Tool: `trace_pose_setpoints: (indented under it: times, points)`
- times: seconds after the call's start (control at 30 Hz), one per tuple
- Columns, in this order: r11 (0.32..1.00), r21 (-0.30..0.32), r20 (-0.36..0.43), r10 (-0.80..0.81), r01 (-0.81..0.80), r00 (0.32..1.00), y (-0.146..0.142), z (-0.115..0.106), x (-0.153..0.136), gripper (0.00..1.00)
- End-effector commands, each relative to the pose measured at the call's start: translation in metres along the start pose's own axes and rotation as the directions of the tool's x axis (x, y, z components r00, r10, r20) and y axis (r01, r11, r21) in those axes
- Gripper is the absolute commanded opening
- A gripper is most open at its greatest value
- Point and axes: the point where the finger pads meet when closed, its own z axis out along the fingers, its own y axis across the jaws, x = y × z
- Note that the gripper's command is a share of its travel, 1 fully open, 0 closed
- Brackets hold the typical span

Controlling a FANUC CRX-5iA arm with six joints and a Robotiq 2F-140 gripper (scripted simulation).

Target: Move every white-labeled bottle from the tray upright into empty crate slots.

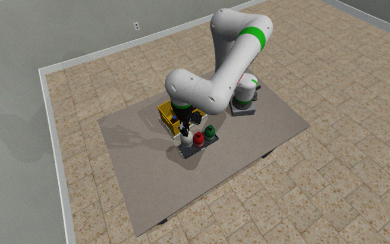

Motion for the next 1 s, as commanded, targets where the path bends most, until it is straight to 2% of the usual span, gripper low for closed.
trace_pose_setpoints:
  times: [0.0, 0.97]
  points:
    - [1.0, -0.001, 0.001, 0.0, 0.0, 1.0, 0.0, -0.004, 0.0, 0.1]
    - [1.0, -0.001, 0.001, 0.0, 0.0, 1.0, 0.0, -0.027, 0.0, 0.1]
